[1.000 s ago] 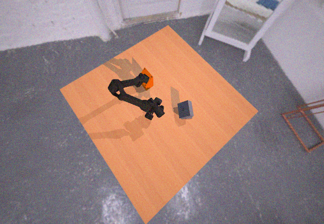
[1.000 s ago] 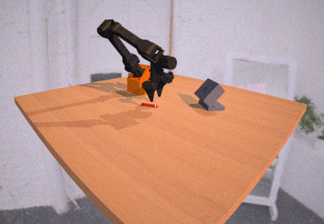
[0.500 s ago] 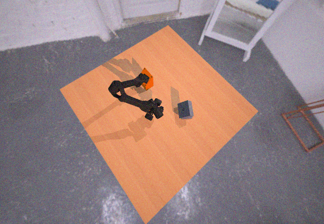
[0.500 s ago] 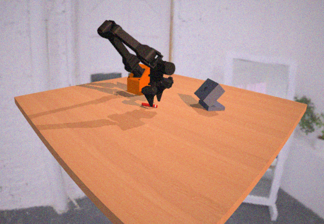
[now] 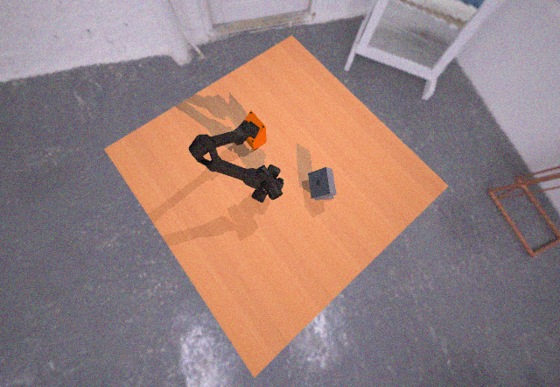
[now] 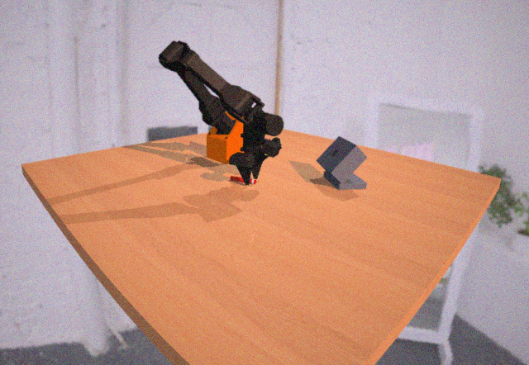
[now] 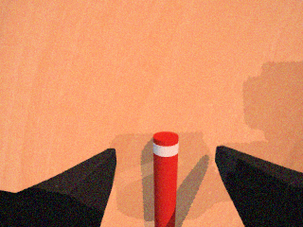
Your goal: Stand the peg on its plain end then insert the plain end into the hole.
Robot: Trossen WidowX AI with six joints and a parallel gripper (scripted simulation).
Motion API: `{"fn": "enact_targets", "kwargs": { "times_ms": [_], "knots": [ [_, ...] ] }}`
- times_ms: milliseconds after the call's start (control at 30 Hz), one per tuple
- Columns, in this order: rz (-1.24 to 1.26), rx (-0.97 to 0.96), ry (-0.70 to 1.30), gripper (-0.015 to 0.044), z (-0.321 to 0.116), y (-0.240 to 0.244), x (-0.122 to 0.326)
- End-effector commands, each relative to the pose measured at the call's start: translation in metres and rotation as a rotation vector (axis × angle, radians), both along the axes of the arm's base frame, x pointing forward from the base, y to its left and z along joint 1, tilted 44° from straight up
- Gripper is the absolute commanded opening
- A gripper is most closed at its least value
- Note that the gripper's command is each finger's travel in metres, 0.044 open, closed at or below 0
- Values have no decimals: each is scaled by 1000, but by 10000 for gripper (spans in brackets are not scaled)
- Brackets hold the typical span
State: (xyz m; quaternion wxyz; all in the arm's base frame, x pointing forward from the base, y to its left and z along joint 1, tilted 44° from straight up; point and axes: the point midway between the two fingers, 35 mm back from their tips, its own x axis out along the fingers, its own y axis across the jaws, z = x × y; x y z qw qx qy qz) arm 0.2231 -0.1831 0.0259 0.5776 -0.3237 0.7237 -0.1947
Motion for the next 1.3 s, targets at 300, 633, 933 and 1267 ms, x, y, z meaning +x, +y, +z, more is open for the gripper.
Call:
{"fn": "enact_targets", "kwargs": {
  "times_ms": [300, 633, 933, 1267],
  "knots": [
    [3, 4, 1, 110, -1, 0, 0],
    [3, 4, 1, 63, -1, 0, 0],
    [10, 5, -10, 49, 0, 1, 0],
    [68, 27, -74, 49, 6, 4, -3]
  ]
}}
